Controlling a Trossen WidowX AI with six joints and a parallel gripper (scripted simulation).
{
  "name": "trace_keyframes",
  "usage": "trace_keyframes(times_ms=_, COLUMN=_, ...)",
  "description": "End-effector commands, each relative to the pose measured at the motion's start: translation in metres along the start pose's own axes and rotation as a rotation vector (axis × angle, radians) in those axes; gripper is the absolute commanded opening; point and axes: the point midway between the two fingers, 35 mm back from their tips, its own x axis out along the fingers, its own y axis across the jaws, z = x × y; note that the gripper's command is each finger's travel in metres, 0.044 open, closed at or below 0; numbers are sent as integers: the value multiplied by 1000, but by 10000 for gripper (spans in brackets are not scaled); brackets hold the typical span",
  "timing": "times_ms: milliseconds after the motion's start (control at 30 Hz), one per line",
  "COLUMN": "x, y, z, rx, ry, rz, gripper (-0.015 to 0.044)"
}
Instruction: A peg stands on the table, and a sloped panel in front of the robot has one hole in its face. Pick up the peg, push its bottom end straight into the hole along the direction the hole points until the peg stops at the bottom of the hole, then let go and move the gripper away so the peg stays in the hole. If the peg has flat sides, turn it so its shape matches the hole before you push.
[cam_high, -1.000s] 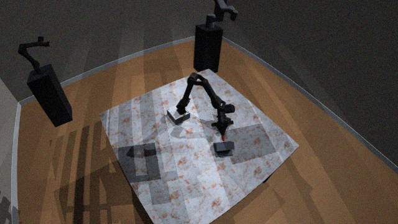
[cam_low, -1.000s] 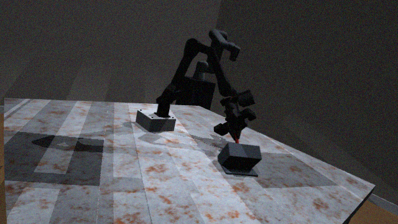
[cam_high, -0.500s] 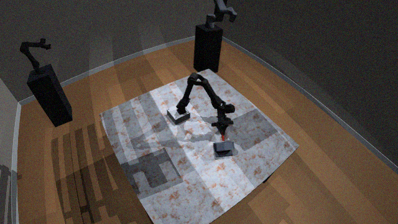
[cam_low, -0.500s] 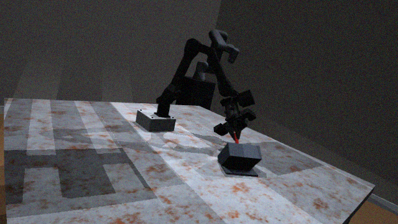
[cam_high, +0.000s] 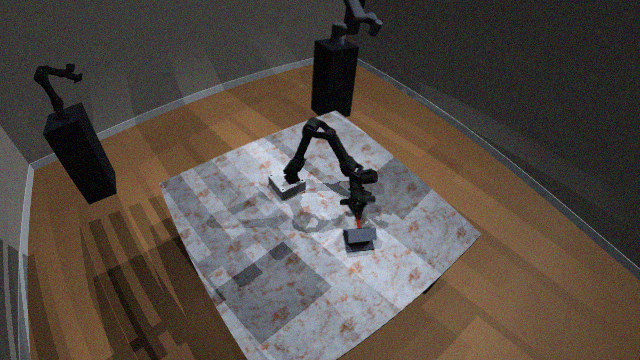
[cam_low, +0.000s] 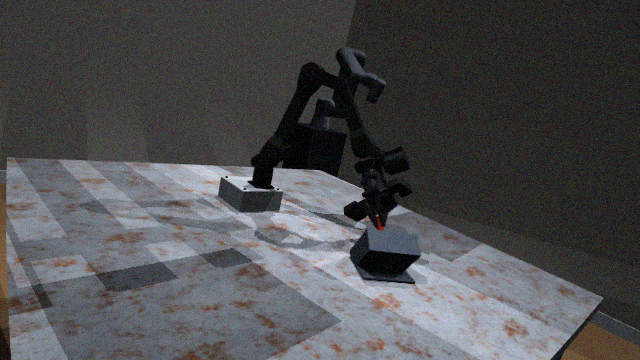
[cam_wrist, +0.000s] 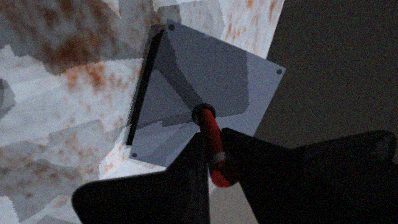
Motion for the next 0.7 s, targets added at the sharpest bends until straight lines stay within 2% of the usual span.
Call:
trace_keyframes(times_ms=0, x=4, y=1, z=0, rx=-5, ry=-3, rz=3, gripper=0)
trace_keyframes(times_ms=667, x=17, y=0, z=0, rx=-5, ry=-2, rz=2, gripper=0)
